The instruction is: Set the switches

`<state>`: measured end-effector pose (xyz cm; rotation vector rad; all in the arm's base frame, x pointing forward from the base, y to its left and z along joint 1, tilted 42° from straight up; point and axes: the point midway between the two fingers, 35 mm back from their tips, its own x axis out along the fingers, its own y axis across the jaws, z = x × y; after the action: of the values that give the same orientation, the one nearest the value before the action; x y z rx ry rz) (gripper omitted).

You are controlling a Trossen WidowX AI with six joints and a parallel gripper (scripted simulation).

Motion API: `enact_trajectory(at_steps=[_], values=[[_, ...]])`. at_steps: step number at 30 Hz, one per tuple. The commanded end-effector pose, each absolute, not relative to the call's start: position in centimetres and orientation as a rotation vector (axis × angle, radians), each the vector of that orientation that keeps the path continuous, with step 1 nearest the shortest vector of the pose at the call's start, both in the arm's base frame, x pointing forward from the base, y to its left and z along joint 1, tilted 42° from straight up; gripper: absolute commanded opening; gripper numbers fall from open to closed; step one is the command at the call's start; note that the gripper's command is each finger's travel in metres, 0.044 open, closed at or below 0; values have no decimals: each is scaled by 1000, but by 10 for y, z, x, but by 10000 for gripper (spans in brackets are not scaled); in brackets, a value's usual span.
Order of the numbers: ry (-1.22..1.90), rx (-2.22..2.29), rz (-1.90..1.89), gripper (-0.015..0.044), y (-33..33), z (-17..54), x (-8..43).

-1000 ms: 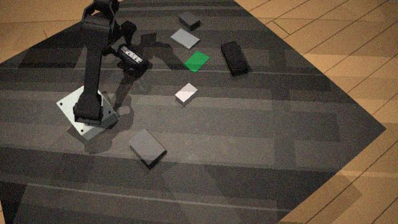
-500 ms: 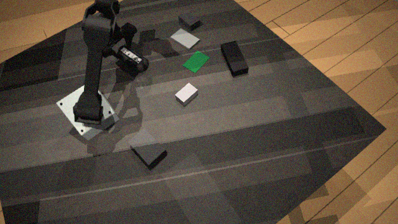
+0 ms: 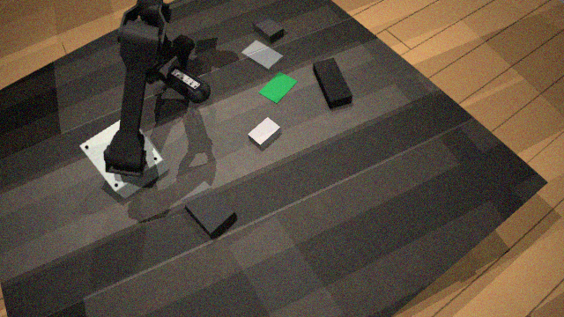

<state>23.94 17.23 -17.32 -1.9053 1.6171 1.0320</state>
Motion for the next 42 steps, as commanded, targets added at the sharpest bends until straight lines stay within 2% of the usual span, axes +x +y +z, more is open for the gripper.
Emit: enact_trajectory(at_steps=[1, 6, 10, 19, 26, 42], values=[[1615, -1914, 1028, 338, 171, -173, 240], [1617, -1906, 1031, 338, 172, -173, 239], [1617, -1905, 1032, 440, 172, -173, 239], [1617, -1905, 1032, 440, 172, -171, 240], [1621, -1907, 1031, 440, 153, -105, 253], [1621, -1907, 1031, 440, 153, -105, 253]])
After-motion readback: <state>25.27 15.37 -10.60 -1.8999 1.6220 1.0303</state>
